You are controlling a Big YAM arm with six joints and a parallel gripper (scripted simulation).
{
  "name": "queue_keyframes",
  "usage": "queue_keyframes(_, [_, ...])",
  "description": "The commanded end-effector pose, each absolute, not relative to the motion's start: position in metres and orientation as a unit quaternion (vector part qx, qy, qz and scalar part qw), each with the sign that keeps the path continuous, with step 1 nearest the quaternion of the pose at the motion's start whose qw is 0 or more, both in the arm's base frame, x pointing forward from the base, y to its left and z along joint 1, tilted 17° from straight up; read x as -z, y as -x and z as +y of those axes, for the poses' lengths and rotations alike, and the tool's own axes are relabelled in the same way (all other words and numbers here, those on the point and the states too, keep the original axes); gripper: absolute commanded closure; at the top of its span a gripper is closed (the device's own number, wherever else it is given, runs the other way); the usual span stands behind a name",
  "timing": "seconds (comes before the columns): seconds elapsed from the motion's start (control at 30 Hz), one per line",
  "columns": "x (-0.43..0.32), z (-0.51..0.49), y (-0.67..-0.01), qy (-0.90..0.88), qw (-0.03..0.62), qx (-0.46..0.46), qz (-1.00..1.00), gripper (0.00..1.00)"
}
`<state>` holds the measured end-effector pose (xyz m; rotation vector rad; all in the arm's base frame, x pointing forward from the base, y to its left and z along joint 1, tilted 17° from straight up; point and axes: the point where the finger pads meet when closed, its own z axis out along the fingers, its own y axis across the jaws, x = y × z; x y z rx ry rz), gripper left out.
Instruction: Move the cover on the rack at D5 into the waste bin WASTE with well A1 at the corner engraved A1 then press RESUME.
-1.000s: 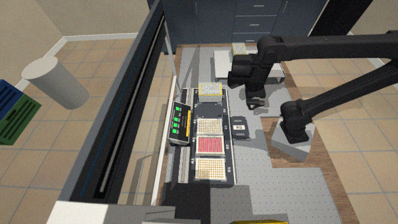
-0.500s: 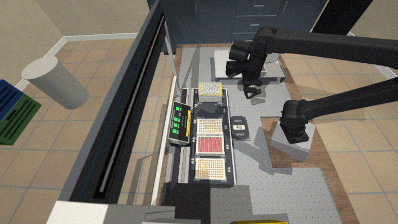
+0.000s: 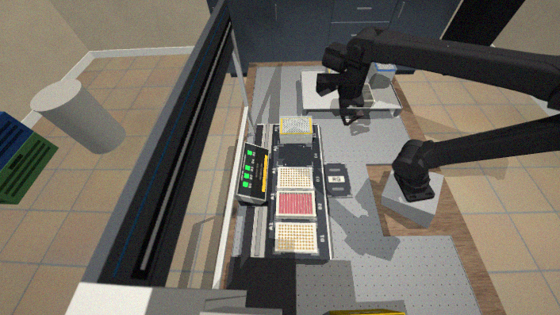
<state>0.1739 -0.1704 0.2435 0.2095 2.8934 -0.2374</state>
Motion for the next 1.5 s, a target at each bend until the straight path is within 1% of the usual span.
queue_keyframes(0.0, [-0.275, -0.192, -0.185, -0.043, 0.142, 0.104, 0.983, 0.0])
queue_keyframes(0.23, [-0.28, -0.228, -0.18, -0.043, 0.139, 0.106, 0.984, 0.0])
queue_keyframes(0.5, [-0.278, -0.216, -0.18, -0.031, 0.14, 0.105, 0.984, 0.0])
queue_keyframes(1.0, [-0.297, -0.226, -0.26, -0.044, 0.142, 0.1, 0.984, 0.0])
queue_keyframes(1.1, [-0.297, -0.224, -0.263, -0.044, 0.139, 0.097, 0.985, 0.0])
queue_keyframes(1.47, [-0.31, -0.226, -0.319, -0.044, 0.142, 0.096, 0.984, 0.0])
